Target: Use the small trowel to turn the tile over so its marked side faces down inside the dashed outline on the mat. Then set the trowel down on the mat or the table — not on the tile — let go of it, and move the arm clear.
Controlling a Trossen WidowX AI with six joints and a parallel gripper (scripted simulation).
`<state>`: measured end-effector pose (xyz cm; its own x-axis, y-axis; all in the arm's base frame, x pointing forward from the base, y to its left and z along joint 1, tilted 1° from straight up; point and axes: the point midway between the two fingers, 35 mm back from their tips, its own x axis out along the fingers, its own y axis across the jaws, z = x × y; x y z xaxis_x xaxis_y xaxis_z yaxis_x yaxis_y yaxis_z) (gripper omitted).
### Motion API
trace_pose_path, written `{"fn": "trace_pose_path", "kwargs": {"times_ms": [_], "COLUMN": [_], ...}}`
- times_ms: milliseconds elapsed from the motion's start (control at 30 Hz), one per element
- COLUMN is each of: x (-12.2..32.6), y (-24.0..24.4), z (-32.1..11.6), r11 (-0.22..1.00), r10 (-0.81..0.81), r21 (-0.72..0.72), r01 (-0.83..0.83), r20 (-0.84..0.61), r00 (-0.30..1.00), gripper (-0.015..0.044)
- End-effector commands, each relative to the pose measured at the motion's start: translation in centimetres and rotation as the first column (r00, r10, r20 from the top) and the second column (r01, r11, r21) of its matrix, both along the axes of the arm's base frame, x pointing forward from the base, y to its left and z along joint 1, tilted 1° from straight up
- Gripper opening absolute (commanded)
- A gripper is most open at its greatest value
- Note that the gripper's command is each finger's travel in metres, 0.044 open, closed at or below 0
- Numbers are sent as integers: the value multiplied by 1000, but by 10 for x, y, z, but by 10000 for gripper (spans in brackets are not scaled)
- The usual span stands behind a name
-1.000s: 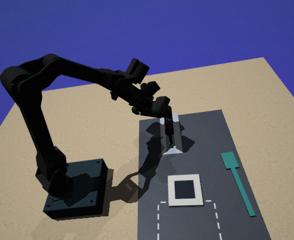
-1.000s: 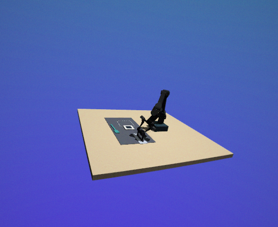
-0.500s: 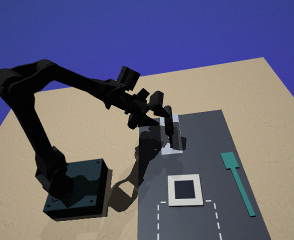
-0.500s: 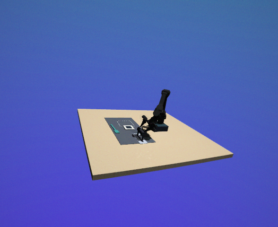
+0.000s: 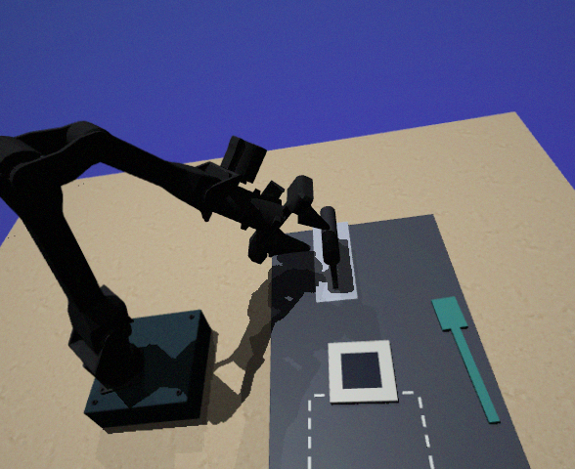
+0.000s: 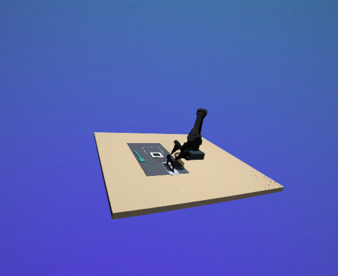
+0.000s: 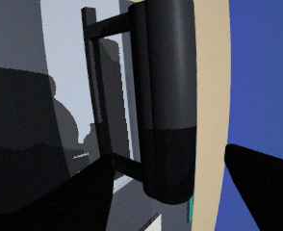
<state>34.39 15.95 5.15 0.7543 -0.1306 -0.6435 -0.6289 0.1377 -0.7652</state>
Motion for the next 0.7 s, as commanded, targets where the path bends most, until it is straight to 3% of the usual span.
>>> {"fn": "trace_pose_path", "kwargs": {"times_ms": [0, 667], "x": [5, 30], "y": [-1, -4], "z": [-3, -22], "r11": [1000, 1000], "r10": [-1, -1], "r21": [-7, -8], "r01": [1, 1], "r20": [2, 3], "r00": [1000, 1000], "gripper": [300, 300]}}
